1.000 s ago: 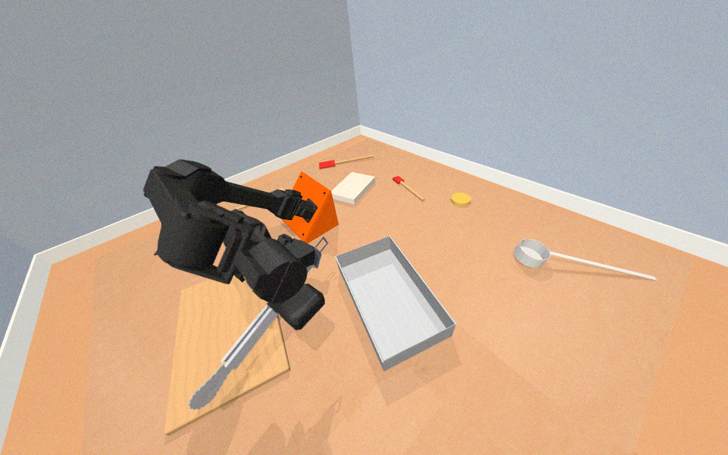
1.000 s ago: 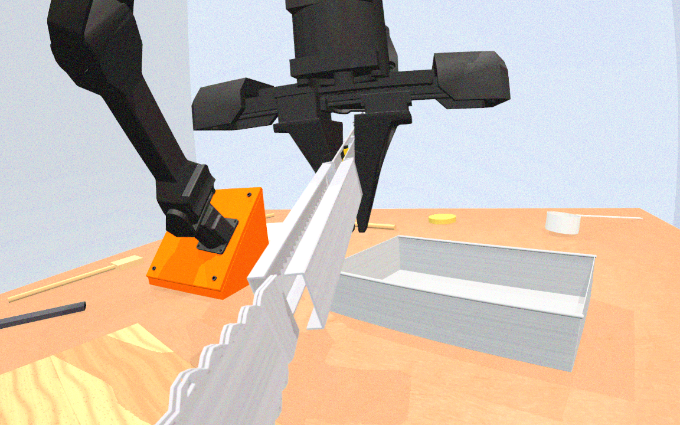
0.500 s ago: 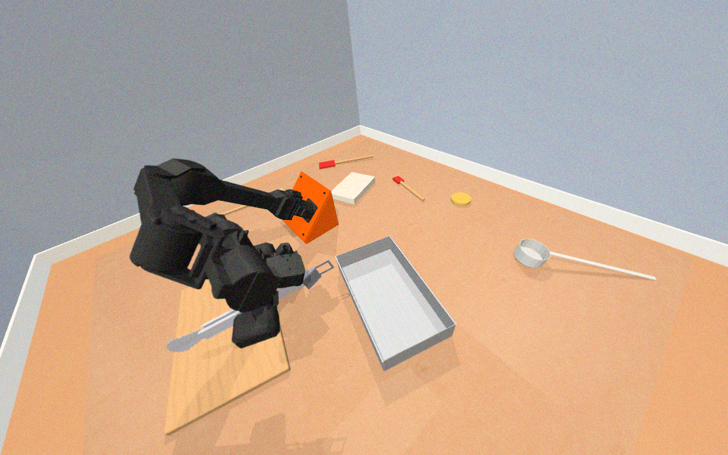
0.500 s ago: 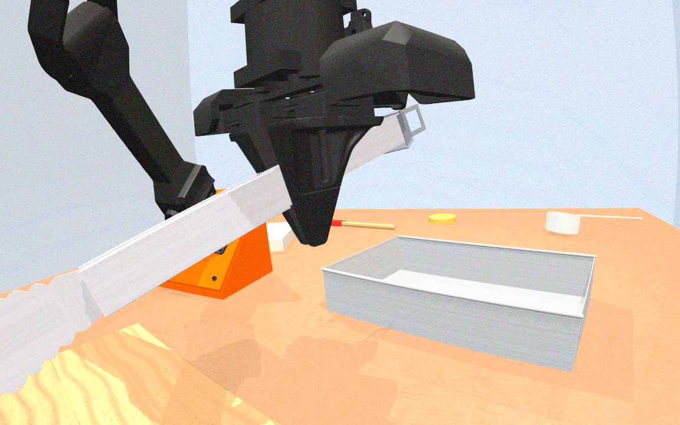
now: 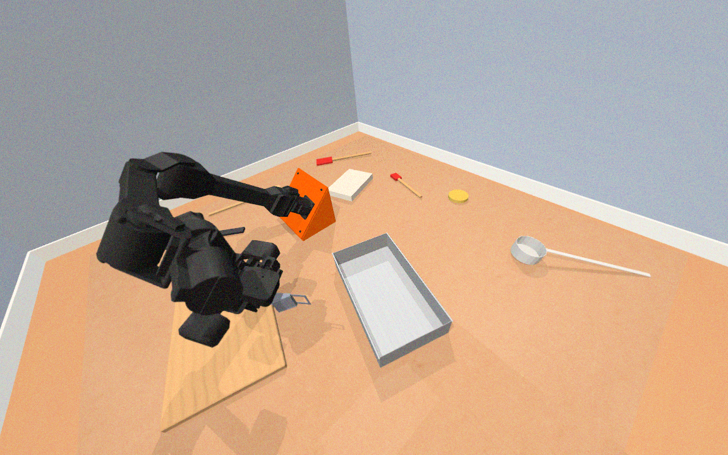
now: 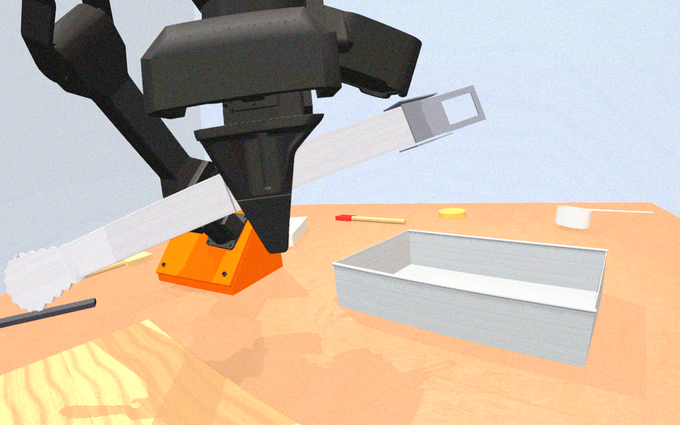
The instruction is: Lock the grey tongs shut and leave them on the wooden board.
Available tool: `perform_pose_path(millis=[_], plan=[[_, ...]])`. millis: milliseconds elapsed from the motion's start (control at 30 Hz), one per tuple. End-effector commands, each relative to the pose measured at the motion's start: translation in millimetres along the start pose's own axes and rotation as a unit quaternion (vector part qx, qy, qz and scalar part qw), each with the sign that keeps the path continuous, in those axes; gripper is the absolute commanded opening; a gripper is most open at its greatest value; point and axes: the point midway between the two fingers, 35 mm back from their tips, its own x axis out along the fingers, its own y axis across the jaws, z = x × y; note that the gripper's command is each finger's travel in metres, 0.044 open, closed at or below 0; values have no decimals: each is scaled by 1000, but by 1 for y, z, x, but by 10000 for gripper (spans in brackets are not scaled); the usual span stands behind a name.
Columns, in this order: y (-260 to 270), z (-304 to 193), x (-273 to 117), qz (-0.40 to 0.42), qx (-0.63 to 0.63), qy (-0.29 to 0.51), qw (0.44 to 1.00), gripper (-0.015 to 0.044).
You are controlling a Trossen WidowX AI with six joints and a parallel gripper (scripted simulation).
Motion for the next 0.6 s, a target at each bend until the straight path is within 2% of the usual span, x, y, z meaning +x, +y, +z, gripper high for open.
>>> perform_pose_path(millis=[0,267,567], plan=[[0,-6,-2,1,71,-5,997,-150],[-3,-21,-2,4,229,-5,973,-150],[-6,-38,-2,5,400,-4,917,-150]])
